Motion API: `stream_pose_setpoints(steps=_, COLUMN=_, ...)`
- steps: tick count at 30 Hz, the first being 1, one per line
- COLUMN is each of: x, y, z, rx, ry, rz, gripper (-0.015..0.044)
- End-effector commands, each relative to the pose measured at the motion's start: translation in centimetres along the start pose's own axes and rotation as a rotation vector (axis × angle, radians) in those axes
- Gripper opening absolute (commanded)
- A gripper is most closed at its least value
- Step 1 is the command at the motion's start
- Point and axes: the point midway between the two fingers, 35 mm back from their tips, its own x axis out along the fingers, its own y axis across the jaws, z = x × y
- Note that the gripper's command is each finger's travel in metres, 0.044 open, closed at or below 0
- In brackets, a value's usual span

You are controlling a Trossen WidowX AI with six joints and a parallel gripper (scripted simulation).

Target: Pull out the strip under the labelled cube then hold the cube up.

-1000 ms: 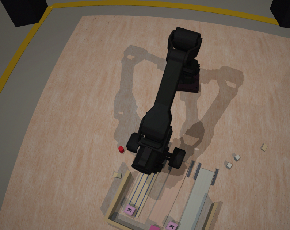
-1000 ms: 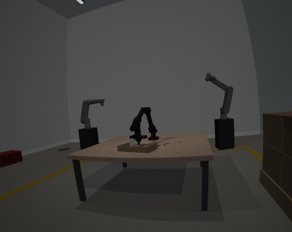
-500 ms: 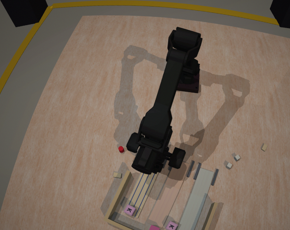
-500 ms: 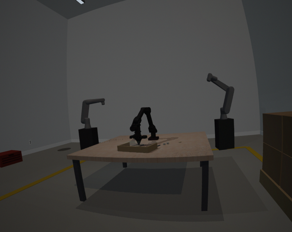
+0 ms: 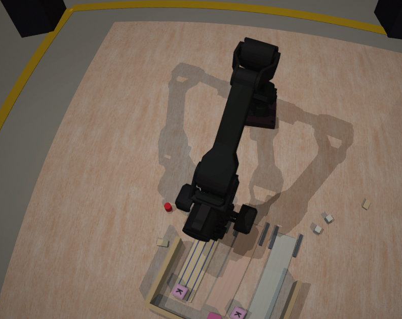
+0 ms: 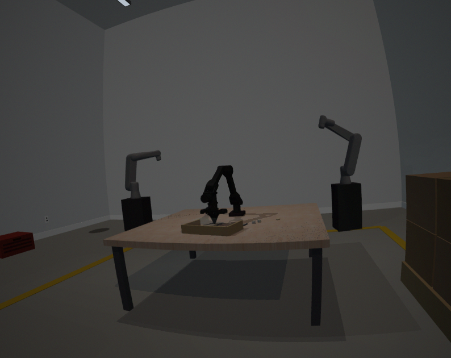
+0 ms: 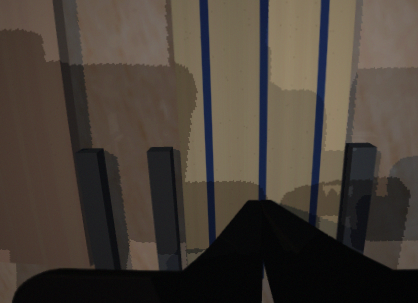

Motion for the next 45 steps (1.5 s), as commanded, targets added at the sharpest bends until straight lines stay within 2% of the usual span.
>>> stream_pose_setpoints(steps=1, x=0.3, y=-0.1, z=-0.1, rx=0.003, ry=0.003, rz=-0.003, gripper=0.0000)
stream_pose_setpoints(steps=19, x=0.4, y=0.0, z=-0.1, rx=0.003, ry=0.003, rz=-0.003, gripper=0.0000)
stream_pose_setpoints(steps=45, x=0.6, y=0.0, z=-4.1, rx=0.003, ry=0.006, rz=-0.002, gripper=0.0000)
